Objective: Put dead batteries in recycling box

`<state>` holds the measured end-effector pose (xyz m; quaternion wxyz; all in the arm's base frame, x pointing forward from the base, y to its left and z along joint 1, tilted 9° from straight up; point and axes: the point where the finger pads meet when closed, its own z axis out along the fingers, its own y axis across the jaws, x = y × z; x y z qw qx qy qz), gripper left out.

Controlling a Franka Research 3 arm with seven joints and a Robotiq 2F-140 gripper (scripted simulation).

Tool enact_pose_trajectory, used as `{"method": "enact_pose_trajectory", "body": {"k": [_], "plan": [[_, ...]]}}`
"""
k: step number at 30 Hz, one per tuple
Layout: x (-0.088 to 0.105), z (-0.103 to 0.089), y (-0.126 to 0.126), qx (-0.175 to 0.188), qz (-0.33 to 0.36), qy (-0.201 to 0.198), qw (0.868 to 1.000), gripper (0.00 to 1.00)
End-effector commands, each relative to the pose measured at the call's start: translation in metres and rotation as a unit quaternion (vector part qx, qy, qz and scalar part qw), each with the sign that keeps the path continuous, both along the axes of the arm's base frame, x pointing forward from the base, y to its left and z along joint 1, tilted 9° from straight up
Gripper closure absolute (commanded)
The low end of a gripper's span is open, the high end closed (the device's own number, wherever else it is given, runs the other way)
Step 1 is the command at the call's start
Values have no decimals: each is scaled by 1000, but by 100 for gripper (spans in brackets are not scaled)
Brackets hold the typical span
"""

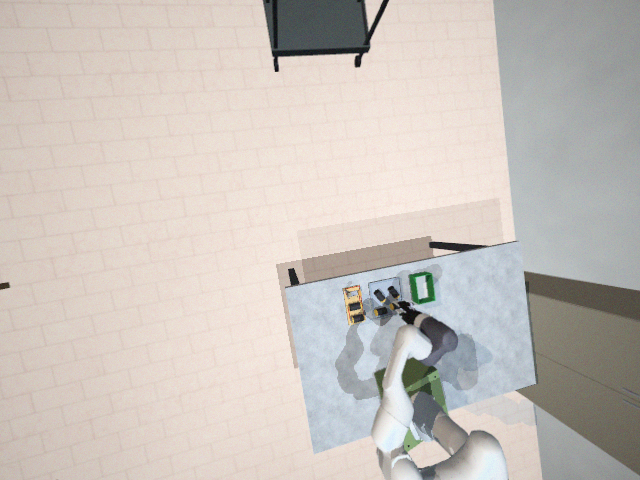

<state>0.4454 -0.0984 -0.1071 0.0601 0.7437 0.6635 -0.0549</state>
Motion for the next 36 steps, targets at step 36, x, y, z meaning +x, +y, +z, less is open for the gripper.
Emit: {"method": "enact_pose_trajectory", "body": {"k": [36], "plan": [[0, 29, 4, -1, 3, 0, 1000, 84]]}}
